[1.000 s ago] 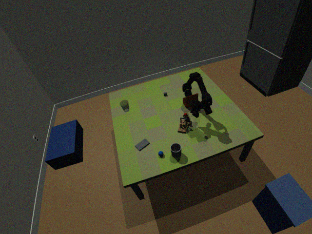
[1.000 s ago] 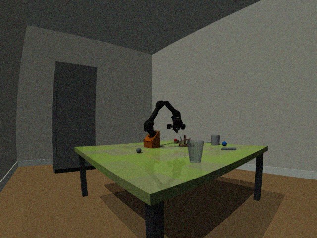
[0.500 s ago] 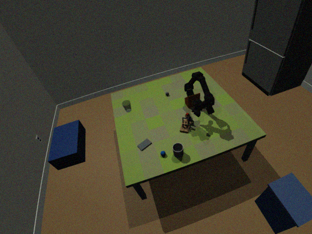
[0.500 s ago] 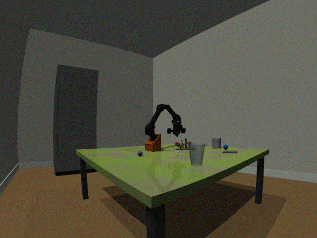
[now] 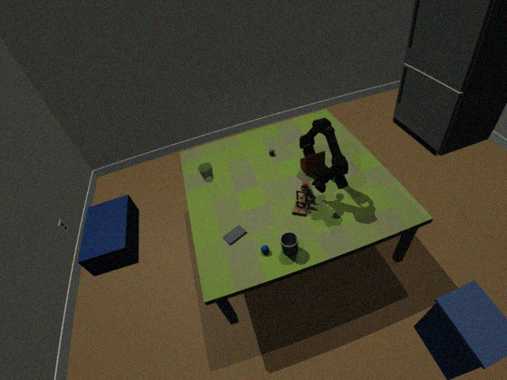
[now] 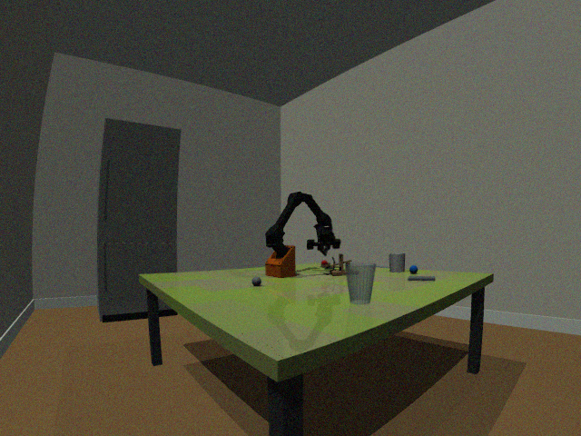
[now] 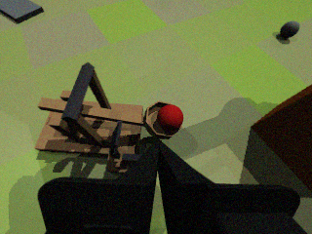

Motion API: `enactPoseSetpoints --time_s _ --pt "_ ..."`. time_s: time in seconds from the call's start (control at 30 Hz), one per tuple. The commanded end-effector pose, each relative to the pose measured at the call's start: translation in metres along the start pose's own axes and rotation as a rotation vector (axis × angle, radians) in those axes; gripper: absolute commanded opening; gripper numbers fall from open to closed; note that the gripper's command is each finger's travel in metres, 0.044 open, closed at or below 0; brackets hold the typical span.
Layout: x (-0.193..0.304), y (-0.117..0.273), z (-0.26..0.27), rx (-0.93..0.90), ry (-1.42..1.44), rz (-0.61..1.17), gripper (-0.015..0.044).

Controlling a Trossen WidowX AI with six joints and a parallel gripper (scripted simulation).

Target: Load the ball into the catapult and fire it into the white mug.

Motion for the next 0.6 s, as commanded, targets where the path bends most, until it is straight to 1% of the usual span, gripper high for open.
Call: enactPoseSetpoints --time_s 0.0,0.57 --pt "0.006 -0.007 -0.001 0.007 0.014 -0.003 0.0" --pt "0.024 -0.028 -0.002 0.001 0.026 0.005 0.0"
Point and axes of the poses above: the point midway between the two fingers, 35 mm back from their tips, its own y axis back along the fingers, its own z axis across the jaws, x = y × z, the point moved 6 cm from there along y, back along the fingers, and after that the axes turned 4 degrees about y, right-handed, at the moved point
